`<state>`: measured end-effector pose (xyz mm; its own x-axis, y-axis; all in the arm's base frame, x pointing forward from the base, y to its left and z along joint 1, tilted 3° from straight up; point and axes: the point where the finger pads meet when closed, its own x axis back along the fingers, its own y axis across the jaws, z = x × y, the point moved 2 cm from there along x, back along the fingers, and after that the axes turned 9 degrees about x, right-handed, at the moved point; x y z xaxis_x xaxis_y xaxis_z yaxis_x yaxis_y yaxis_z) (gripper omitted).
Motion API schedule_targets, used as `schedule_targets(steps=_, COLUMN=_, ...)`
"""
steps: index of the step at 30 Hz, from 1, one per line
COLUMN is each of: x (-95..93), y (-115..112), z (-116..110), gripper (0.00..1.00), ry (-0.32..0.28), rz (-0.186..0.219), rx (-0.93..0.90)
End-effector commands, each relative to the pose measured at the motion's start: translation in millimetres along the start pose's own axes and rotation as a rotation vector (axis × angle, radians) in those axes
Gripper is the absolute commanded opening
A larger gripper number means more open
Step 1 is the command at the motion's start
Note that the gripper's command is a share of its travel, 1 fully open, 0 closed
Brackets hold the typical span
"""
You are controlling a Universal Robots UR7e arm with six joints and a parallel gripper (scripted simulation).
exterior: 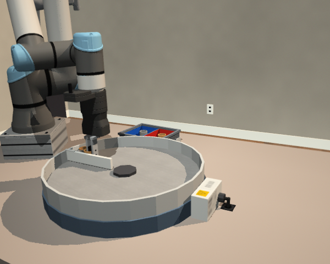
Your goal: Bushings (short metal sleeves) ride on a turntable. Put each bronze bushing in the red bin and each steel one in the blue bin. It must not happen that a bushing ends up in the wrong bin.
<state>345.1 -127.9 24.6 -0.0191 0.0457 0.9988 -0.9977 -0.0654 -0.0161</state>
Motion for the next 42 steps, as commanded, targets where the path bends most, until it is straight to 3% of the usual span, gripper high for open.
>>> schedule_targets(steps=1, x=1.1, y=-0.3, z=0.2, gripper=0.0, ry=0.001, rz=0.001, rx=0.0)
schedule_targets(steps=42, x=13.1, y=-0.3, z=0.2, gripper=0.0, ry=0.001, rz=0.001, rx=0.0)
